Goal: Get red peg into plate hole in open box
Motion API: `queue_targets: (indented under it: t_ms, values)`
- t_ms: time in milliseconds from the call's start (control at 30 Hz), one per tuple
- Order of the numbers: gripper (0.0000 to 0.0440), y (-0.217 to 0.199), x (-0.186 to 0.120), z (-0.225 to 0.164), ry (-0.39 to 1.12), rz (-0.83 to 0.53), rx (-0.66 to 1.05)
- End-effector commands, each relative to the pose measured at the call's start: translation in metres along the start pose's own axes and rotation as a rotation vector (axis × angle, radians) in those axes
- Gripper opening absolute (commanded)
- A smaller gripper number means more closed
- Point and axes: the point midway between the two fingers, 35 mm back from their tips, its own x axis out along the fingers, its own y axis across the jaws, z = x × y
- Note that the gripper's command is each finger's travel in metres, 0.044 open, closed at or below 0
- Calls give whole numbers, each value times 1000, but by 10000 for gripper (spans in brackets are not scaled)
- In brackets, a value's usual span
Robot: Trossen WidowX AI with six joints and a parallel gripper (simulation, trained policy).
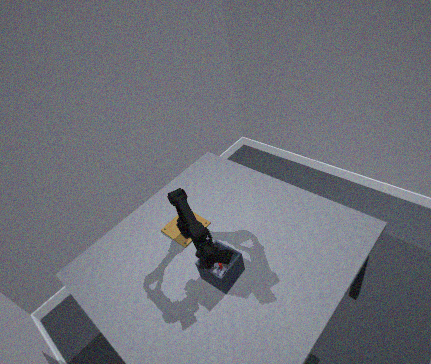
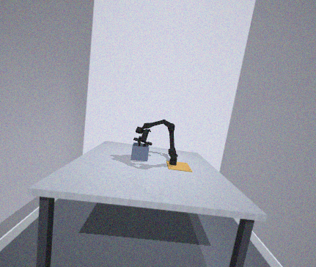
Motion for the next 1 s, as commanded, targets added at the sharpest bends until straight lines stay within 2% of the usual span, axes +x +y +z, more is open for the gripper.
queue_targets:
  t_ms: [0,967]
  values:
    - [148,11,4,5,34,27,-23]
    - [137,56,-44,13,151,273,-132]
